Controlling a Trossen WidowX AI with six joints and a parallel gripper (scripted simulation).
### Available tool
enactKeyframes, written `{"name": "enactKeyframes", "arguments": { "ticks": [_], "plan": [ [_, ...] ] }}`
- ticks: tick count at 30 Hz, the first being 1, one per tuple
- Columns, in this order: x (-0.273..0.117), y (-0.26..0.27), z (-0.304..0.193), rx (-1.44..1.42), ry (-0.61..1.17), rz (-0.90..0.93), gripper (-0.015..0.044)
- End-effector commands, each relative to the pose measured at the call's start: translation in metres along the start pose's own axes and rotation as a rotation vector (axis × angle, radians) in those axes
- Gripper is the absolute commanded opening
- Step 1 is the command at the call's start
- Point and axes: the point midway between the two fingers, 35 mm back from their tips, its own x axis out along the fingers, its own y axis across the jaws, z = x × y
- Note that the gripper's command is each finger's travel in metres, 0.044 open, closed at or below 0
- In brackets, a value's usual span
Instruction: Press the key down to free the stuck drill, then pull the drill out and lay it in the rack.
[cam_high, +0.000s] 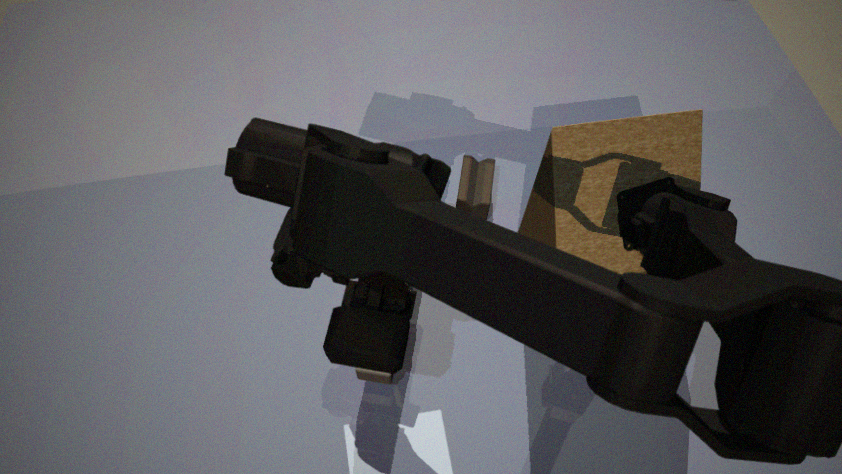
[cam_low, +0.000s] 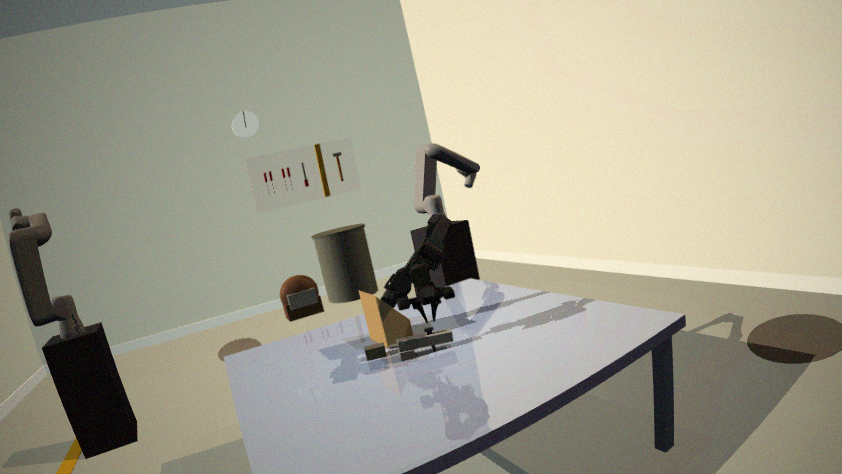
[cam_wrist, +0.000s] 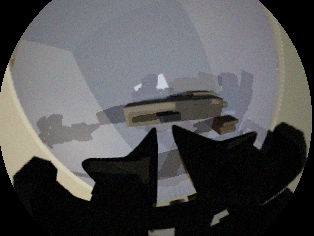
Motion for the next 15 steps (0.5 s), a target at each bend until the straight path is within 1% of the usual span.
{"name": "enactKeyframes", "arguments": {
  "ticks": [1, 3, 4, 8, 10, 15],
  "plan": [
    [-0.047, -0.002, 0.008, -0.012, -0.027, -0.004, 0.021],
    [-0.064, -0.003, 0.006, -0.013, -0.026, -0.002, 0.0263],
    [-0.066, -0.003, 0.006, -0.013, -0.025, -0.001, 0.0289],
    [-0.066, -0.003, 0.006, -0.013, -0.025, -0.001, 0.0394],
    [-0.056, -0.008, 0.01, -0.065, -0.035, 0.001, 0.044],
    [-0.034, -0.056, 0.02, -0.488, -0.034, -0.012, 0.044]
  ]
}}
